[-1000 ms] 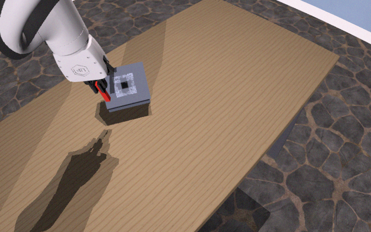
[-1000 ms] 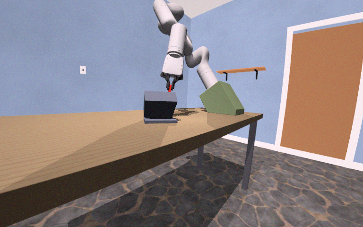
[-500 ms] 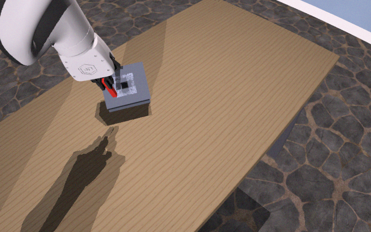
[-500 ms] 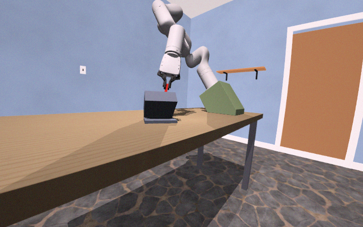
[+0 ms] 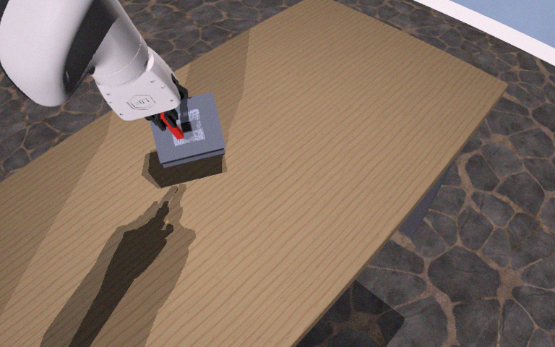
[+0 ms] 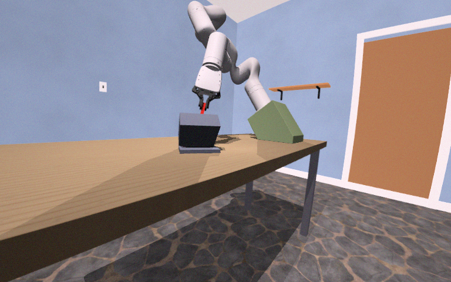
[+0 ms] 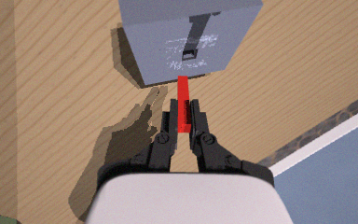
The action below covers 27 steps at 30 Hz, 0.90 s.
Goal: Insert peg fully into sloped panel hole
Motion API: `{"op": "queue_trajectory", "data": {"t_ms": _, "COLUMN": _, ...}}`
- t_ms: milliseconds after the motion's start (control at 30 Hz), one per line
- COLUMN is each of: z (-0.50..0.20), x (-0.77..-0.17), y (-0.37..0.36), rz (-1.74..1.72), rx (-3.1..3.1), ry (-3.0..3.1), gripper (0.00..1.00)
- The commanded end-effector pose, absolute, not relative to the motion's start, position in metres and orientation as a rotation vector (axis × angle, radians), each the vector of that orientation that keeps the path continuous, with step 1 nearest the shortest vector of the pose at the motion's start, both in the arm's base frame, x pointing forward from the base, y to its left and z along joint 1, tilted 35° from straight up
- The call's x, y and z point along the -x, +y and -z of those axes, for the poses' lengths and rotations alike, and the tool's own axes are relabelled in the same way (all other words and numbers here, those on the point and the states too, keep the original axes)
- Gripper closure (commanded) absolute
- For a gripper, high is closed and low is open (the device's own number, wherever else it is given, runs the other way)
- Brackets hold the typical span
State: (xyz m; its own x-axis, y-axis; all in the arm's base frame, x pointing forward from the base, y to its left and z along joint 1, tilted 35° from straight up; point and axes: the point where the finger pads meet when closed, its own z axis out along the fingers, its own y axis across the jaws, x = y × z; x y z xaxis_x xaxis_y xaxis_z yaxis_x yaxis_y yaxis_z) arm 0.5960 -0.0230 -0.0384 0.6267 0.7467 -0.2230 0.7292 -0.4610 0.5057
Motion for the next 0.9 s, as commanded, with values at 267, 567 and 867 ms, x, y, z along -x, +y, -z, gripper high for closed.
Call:
{"op": "queue_trajectory", "data": {"t_ms": 267, "z": 0.033, "x": -0.607, "y": -0.024, "rz": -0.081, "rx": -2.237, "ry": 1.243, "gripper": 1.00}}
{"op": "queue_trajectory", "data": {"t_ms": 567, "z": 0.030, "x": -0.614, "y": -0.025, "rz": -0.107, "rx": -2.203, "ry": 1.310, "gripper": 1.00}}
{"op": "queue_trajectory", "data": {"t_ms": 867, "z": 0.026, "x": -0.621, "y": -0.026, "rz": -0.133, "rx": -2.166, "ry": 1.377, "gripper": 1.00}}
